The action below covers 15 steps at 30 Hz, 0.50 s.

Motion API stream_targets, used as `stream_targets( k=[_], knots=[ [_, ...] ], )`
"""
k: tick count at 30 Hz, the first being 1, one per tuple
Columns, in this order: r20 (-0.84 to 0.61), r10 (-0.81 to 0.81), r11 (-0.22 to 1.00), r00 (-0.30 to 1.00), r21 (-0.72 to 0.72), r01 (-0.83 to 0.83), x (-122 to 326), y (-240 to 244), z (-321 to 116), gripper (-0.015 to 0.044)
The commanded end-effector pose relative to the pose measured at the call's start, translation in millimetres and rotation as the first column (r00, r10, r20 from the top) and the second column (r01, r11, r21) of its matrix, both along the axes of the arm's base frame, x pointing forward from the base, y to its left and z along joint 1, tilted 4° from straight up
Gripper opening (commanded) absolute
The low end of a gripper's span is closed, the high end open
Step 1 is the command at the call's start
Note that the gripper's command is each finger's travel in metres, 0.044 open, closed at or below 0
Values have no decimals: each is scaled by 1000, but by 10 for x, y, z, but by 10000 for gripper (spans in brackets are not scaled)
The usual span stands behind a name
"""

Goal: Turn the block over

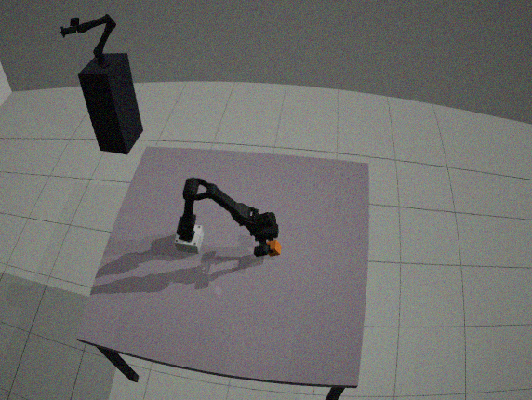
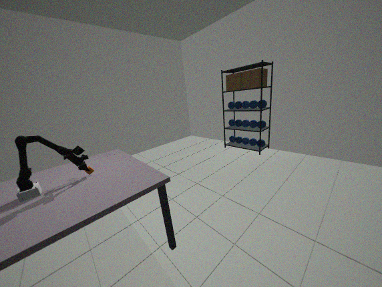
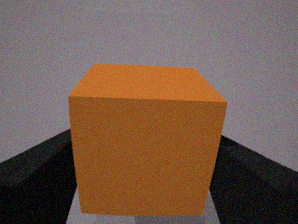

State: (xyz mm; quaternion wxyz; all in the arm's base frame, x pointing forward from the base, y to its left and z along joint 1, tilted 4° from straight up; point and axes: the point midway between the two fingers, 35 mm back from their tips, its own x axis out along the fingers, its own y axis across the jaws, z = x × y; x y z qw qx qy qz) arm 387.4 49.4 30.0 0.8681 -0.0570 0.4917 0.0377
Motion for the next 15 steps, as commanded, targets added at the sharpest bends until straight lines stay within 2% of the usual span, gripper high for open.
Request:
stream_targets(
  k=[1,15],
  knots=[
    [35,4,1000,999,-1,-4,0,-4,33,0],
    [202,12,1000,979,22,-17,124,7,-199,0]
  ],
)
